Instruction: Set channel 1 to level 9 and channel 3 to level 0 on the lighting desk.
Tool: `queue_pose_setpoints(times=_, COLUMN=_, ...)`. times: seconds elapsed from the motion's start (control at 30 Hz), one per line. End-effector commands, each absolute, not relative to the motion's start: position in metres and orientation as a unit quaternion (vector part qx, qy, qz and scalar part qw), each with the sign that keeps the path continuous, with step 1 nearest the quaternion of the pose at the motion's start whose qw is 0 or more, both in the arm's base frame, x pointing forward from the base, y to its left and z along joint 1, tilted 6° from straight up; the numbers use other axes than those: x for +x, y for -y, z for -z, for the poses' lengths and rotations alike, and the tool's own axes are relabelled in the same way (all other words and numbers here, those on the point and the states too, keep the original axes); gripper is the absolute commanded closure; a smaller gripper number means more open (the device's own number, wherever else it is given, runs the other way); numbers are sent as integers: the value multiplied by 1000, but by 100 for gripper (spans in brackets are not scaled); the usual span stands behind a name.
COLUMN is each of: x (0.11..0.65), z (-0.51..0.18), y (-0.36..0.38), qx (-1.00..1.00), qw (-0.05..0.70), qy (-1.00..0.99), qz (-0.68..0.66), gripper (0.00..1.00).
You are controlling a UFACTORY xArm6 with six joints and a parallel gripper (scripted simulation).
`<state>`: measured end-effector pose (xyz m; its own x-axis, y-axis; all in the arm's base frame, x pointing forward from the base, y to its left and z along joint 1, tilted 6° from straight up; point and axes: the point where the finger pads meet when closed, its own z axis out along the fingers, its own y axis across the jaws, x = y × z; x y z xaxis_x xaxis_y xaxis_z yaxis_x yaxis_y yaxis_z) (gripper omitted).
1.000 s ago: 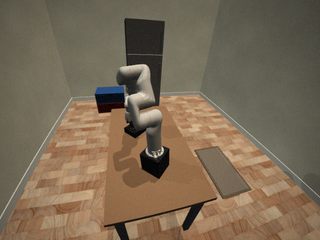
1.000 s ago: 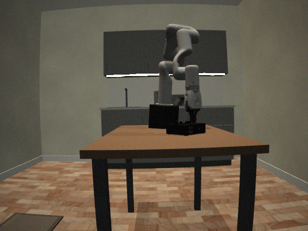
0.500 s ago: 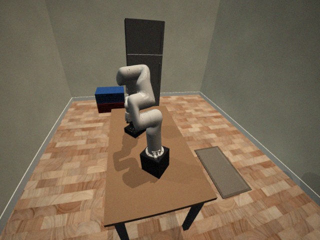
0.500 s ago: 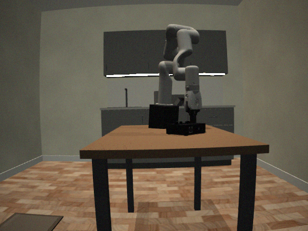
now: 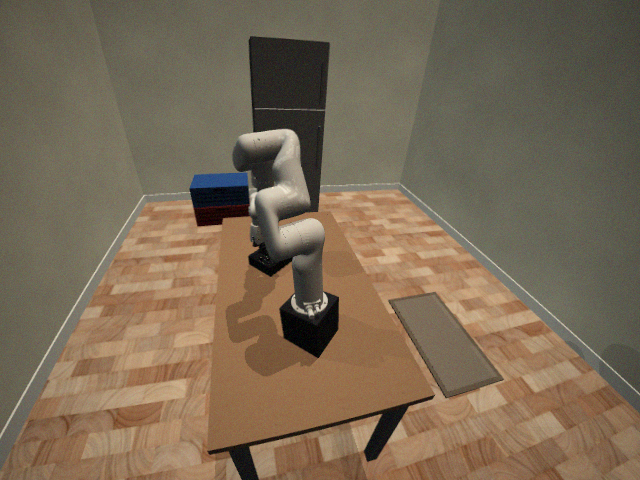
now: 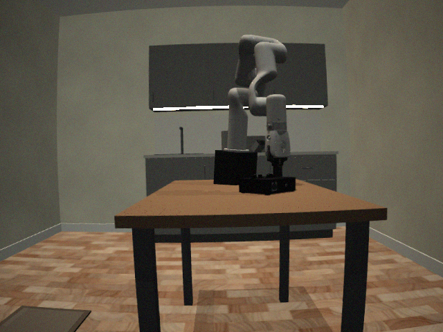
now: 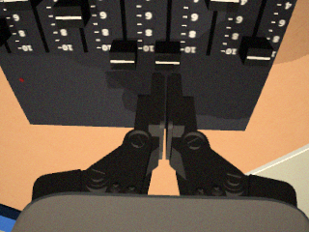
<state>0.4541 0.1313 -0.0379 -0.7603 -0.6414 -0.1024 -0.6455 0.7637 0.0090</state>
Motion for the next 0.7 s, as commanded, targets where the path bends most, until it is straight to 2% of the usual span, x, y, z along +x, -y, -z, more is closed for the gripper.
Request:
queue_pose_setpoints(times=0.0, x=455, z=37, y=-132, qx=-343, qw=48, qy=-938, qz=-22, gripper=100)
queue_pose_setpoints(times=0.67, x=454, z=37, y=-130, qx=-343, qw=48, qy=-938, qz=-22, gripper=100)
